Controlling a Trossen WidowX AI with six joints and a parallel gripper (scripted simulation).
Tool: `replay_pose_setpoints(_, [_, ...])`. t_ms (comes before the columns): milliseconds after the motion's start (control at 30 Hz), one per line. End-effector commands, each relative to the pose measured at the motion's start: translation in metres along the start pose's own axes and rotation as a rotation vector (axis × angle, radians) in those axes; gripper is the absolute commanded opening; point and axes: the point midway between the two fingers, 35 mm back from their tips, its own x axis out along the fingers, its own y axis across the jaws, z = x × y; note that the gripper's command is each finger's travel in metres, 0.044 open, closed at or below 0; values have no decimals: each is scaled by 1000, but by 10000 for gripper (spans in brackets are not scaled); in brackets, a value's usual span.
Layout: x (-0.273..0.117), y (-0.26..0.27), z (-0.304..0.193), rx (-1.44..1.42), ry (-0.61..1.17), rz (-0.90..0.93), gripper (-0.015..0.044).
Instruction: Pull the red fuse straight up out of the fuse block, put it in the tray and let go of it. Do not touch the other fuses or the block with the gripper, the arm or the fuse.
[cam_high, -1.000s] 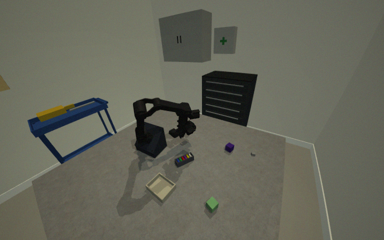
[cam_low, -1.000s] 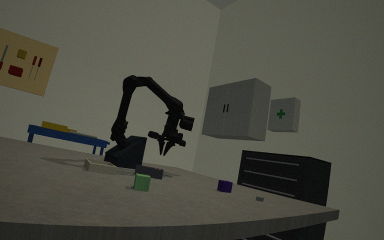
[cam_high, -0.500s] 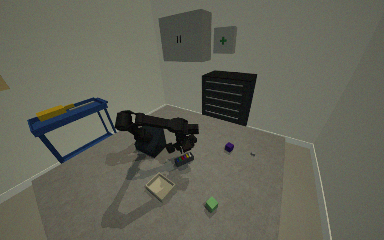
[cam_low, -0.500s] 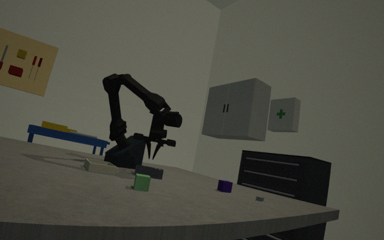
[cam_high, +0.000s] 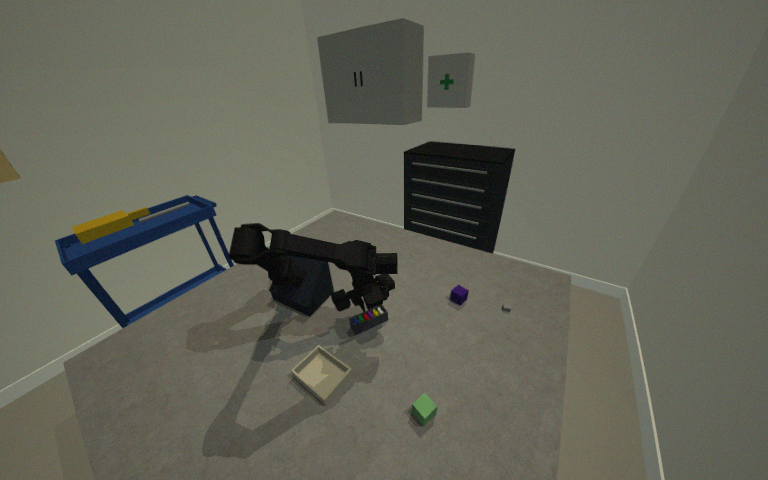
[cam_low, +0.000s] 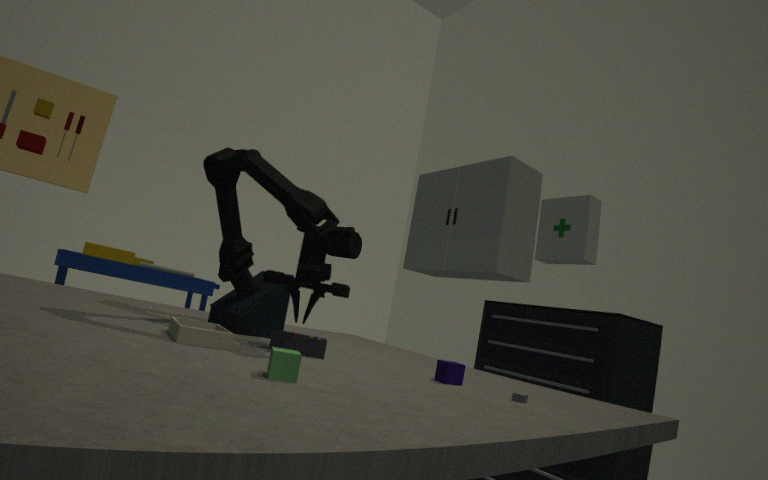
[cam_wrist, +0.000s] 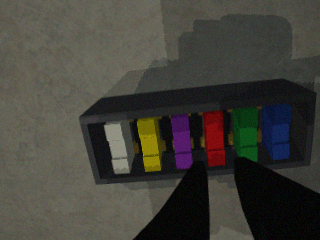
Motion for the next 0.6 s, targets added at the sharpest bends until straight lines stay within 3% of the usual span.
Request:
replay_pose_setpoints(0, [6, -1, 0, -5, -3, -5, 61])
replay_pose_setpoints(567, [22, -3, 1, -5, -4, -7, 61])
